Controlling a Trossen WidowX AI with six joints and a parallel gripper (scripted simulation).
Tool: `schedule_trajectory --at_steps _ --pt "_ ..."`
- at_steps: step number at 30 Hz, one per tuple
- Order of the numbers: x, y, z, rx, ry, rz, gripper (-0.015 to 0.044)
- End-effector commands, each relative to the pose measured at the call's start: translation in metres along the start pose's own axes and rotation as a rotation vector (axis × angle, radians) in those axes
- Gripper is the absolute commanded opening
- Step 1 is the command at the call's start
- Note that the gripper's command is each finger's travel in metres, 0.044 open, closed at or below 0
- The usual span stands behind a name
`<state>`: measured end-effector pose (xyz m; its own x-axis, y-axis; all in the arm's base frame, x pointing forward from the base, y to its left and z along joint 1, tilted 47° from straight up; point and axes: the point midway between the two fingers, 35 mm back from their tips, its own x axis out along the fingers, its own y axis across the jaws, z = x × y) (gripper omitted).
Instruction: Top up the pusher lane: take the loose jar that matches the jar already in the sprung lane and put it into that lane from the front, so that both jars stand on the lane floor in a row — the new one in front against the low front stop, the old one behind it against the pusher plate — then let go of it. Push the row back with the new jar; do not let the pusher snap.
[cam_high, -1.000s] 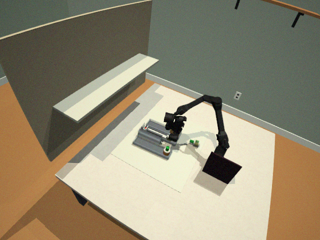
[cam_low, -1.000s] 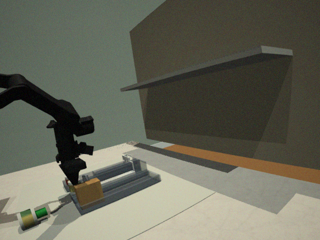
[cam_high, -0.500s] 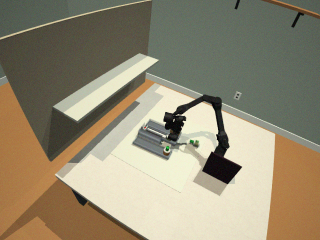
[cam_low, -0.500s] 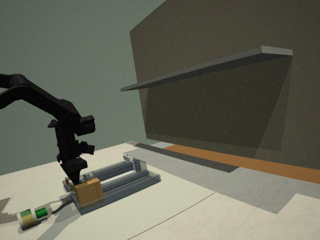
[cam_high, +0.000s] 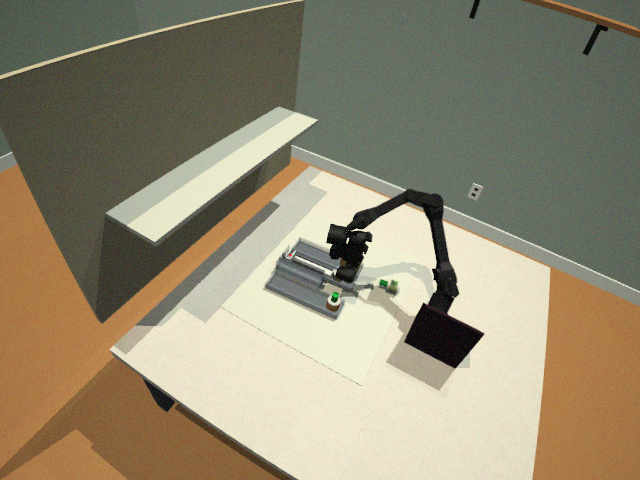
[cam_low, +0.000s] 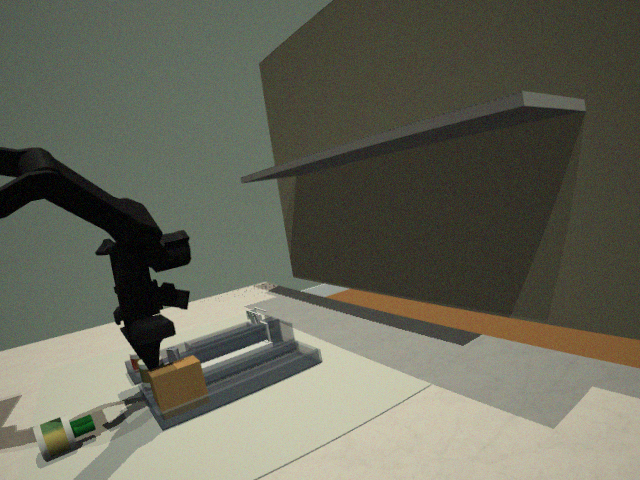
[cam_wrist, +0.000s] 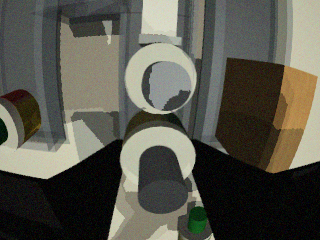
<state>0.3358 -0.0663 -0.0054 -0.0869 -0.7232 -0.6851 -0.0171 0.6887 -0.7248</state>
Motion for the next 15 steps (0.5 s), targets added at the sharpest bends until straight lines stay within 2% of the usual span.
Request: schedule_trajectory --at_steps 1,15 --pt "-0.0027 -0.0011 0.0068 0.014 -0.024 -0.005 0.0000" --pt "-0.0023 -0.0012 0.0086 0.014 -0.024 -0.005 0.0000"
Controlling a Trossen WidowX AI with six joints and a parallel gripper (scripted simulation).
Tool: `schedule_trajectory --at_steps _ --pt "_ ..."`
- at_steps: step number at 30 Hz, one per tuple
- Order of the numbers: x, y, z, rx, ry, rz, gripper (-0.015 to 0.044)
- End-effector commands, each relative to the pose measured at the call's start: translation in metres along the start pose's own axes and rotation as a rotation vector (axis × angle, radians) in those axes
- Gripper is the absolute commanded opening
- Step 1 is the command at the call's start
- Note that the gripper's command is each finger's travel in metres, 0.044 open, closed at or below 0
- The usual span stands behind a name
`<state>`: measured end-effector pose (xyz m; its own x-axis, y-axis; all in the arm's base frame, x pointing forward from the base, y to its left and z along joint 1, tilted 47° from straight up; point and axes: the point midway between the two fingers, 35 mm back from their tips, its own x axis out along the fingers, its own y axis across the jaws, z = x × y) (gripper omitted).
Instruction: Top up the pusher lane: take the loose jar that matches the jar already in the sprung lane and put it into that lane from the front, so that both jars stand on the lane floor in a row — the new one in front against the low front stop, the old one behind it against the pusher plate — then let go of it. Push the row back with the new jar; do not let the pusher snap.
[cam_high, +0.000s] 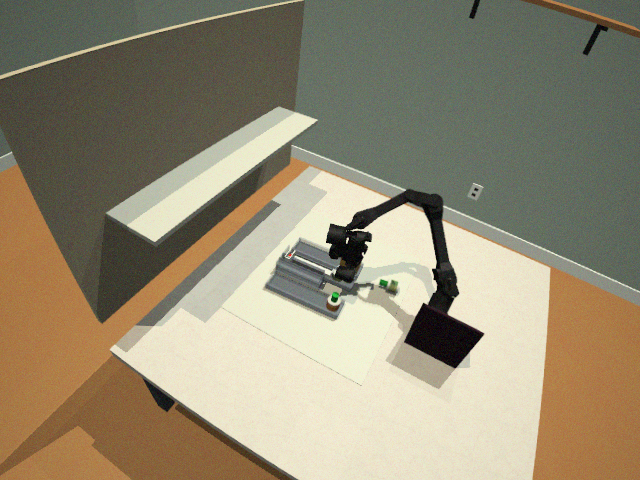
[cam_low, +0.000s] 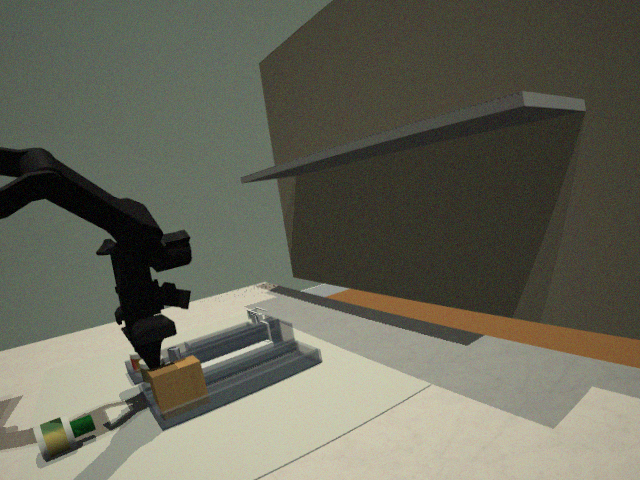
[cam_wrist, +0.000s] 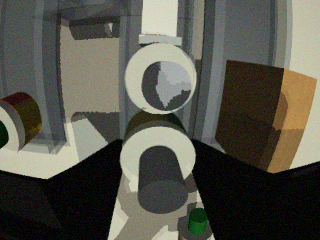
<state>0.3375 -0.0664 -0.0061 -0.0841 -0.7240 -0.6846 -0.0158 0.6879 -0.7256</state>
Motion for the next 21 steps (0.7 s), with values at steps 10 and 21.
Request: schedule_trajectory --at_steps 10,21 --pt "-0.0025 -0.0016 0.0080 0.013 -0.021 -0.004 0.0000" --pt "0.0010 -0.0016 0.0081 0.013 -0.022 -0.004 0.0000"
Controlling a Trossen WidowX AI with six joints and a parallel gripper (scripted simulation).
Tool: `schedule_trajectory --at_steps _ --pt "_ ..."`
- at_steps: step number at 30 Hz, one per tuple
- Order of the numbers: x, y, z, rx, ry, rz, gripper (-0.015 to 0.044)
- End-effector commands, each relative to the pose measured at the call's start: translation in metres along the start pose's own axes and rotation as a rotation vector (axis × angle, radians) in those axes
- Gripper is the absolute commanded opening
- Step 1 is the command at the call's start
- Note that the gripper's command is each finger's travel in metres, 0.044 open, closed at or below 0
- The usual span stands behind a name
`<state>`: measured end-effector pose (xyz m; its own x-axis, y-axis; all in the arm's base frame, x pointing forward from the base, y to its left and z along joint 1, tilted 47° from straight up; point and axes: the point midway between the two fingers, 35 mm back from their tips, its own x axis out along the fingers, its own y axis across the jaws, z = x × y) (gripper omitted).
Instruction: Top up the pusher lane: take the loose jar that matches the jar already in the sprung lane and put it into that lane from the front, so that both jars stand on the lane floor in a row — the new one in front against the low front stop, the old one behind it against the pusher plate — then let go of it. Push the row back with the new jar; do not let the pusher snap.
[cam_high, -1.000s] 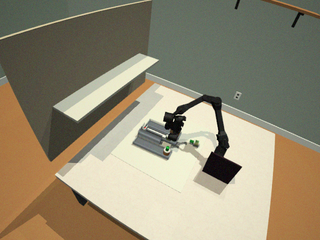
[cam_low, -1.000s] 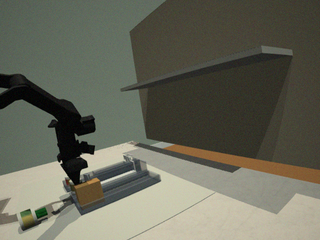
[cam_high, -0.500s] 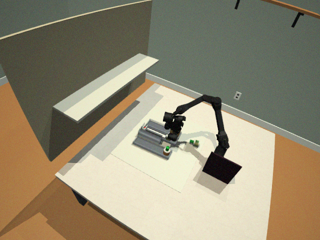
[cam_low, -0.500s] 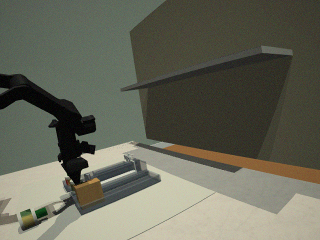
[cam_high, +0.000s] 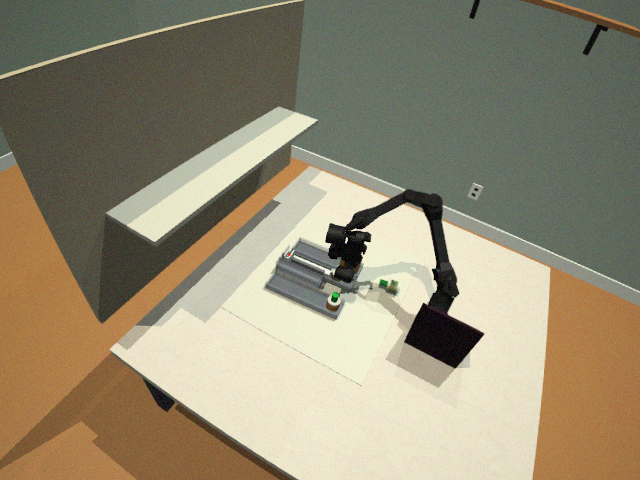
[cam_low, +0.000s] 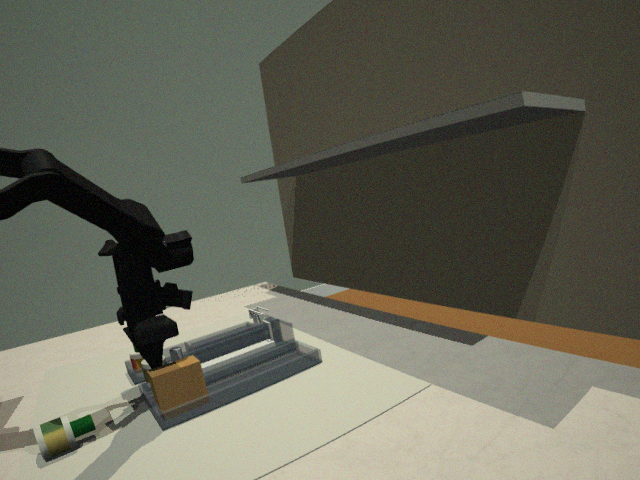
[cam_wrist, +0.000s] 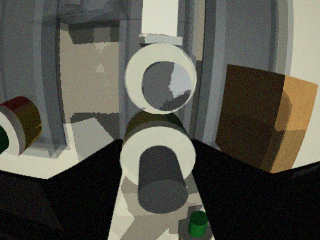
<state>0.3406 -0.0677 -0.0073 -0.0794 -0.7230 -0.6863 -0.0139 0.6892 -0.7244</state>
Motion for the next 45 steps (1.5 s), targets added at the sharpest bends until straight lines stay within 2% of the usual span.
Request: schedule_trajectory --at_steps 1,45 --pt "0.000 -0.002 0.005 0.011 -0.017 -0.006 0.0000" --pt "0.015 -0.002 0.003 0.011 -0.017 -0.007 0.0000"
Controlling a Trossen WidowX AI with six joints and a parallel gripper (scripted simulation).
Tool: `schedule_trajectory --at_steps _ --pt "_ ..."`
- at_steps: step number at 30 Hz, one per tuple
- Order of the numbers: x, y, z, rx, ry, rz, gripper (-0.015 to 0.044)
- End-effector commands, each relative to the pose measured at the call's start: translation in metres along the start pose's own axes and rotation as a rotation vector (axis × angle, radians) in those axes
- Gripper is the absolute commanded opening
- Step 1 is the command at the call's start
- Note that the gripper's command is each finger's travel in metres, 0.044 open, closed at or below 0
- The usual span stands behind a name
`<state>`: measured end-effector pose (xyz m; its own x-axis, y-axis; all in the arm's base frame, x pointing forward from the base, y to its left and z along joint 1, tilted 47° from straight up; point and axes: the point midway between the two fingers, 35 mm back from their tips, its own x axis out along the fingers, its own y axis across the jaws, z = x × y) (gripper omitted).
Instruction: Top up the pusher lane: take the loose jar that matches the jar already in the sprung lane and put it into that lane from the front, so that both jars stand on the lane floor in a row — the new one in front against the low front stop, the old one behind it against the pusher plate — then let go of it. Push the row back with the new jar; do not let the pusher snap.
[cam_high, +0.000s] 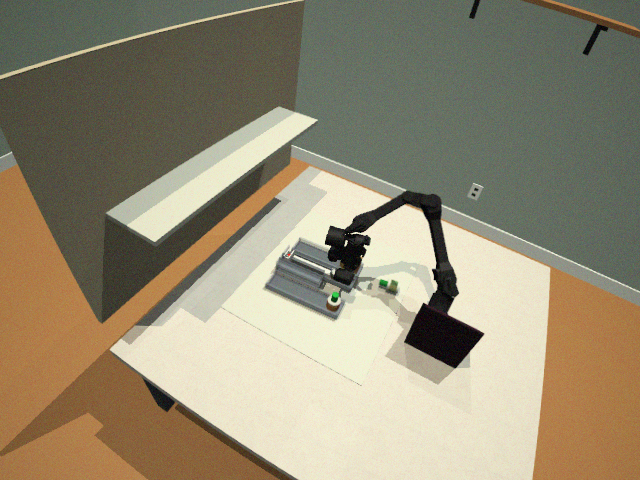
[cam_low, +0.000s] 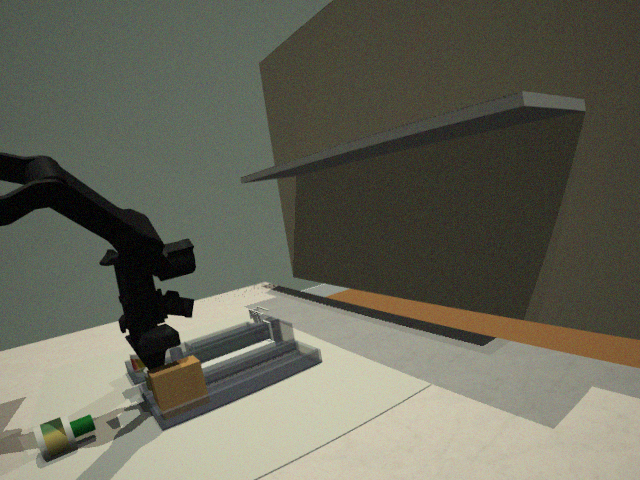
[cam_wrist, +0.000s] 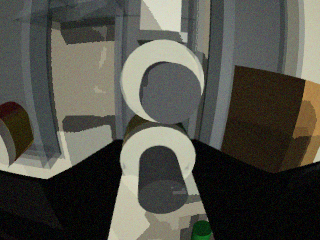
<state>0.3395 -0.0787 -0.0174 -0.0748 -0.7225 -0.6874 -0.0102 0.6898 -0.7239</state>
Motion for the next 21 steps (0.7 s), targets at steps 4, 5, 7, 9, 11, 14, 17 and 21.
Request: schedule_trajectory --at_steps 4,5,7,9,11,14,17,21 --pt "0.0018 -0.0015 0.0029 0.007 -0.012 -0.008 0.0000" --pt "0.0021 -0.0015 0.0028 0.007 -0.012 -0.008 0.0000" --pt "0.0028 -0.0015 0.0027 0.007 -0.012 -0.008 0.0000" --pt "0.0035 -0.0015 0.0025 0.007 -0.012 -0.008 0.0000" --pt "0.0042 -0.0015 0.0024 0.007 -0.012 -0.008 0.0000" --pt "0.0053 -0.0016 0.0021 0.007 -0.012 -0.009 0.0000" --pt "0.0057 -0.0016 0.0014 0.007 -0.012 -0.009 0.0000" --pt "0.0058 -0.0016 0.0007 0.007 -0.012 -0.009 0.0000"
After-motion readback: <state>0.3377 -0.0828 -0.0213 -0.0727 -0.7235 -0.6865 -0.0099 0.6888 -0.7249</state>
